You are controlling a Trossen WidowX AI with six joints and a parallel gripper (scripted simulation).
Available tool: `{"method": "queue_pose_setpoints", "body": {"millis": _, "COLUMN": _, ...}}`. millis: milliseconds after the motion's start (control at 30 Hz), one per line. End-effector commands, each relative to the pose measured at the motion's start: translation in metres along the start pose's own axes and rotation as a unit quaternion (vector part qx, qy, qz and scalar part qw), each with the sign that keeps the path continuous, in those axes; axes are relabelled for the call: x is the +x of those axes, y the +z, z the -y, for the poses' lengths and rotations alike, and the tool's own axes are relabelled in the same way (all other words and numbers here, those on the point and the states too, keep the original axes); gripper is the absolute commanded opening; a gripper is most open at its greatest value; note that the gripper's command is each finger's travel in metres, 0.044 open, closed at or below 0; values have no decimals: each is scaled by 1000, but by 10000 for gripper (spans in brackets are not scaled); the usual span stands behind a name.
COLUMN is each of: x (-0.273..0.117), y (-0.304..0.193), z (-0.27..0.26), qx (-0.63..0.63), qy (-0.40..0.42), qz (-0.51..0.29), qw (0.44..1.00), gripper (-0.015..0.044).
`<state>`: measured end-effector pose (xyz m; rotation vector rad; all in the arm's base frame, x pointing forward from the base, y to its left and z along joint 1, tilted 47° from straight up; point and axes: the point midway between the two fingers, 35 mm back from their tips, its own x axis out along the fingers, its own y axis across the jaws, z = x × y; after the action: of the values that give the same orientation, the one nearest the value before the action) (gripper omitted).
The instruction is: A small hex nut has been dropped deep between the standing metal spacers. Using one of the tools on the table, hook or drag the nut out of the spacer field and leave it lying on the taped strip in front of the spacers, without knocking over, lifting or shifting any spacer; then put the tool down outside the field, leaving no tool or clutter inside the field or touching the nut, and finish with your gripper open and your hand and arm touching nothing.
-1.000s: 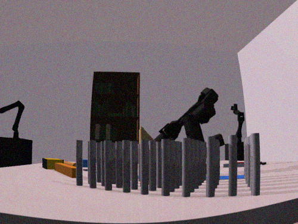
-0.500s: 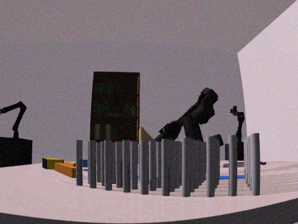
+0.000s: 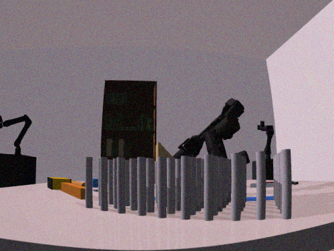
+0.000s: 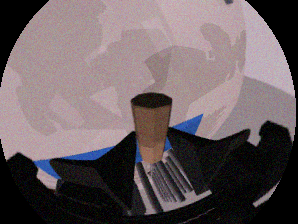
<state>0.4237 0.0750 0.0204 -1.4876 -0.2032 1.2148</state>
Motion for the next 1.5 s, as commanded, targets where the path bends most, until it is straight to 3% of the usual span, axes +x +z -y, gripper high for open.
{"method": "queue_pose_setpoints", "body": {"millis": 0, "x": -1, "y": 1, "z": 0, "qx": 0, "qy": -1, "qz": -3, "qw": 1000, "gripper": 0}}
{"method": "queue_pose_setpoints", "body": {"millis": 1467, "x": -8, "y": 26, "z": -3, "qx": 1, "qy": 0, "qz": -3, "qw": 1000, "gripper": 0}}
